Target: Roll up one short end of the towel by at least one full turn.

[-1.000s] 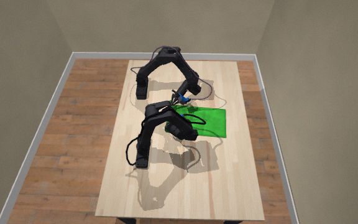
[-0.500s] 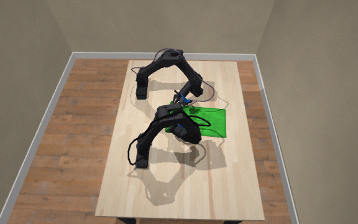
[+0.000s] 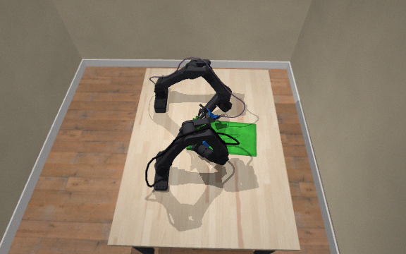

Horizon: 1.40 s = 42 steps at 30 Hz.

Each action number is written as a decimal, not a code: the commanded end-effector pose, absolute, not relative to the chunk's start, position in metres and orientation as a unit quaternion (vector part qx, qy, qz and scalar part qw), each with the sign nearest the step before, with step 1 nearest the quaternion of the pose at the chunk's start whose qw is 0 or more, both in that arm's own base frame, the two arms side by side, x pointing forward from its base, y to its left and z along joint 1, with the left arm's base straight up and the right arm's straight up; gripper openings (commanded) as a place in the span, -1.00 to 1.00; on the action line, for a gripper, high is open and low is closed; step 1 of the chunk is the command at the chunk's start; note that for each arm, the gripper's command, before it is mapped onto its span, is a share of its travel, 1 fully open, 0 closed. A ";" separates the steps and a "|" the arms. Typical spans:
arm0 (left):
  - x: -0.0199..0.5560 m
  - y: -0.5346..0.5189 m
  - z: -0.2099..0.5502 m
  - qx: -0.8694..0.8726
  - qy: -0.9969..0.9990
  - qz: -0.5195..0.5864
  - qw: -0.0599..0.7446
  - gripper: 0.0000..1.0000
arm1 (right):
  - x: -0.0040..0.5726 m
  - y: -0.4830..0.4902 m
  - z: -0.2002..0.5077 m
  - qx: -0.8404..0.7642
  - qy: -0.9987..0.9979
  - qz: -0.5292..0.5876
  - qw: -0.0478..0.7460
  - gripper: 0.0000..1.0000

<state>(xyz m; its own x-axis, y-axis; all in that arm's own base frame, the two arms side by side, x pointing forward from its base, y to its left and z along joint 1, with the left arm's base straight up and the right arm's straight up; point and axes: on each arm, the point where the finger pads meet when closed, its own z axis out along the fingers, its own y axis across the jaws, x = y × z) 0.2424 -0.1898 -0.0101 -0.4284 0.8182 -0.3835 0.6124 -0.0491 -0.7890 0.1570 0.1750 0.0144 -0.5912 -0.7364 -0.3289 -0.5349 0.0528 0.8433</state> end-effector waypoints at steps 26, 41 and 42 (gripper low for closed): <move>0.248 -0.189 -0.009 -0.534 -0.681 0.494 0.081 -0.41 | 0.168 0.175 0.015 0.453 -0.717 -0.524 0.074 -0.41; 0.256 -0.182 -0.002 -0.534 -0.681 0.494 0.081 -0.16 | 0.175 0.167 0.022 0.453 -0.717 -0.524 0.074 -0.16; 0.258 -0.180 0.000 -0.534 -0.681 0.494 0.081 -0.16 | 0.176 0.165 0.023 0.453 -0.717 -0.524 0.074 -0.16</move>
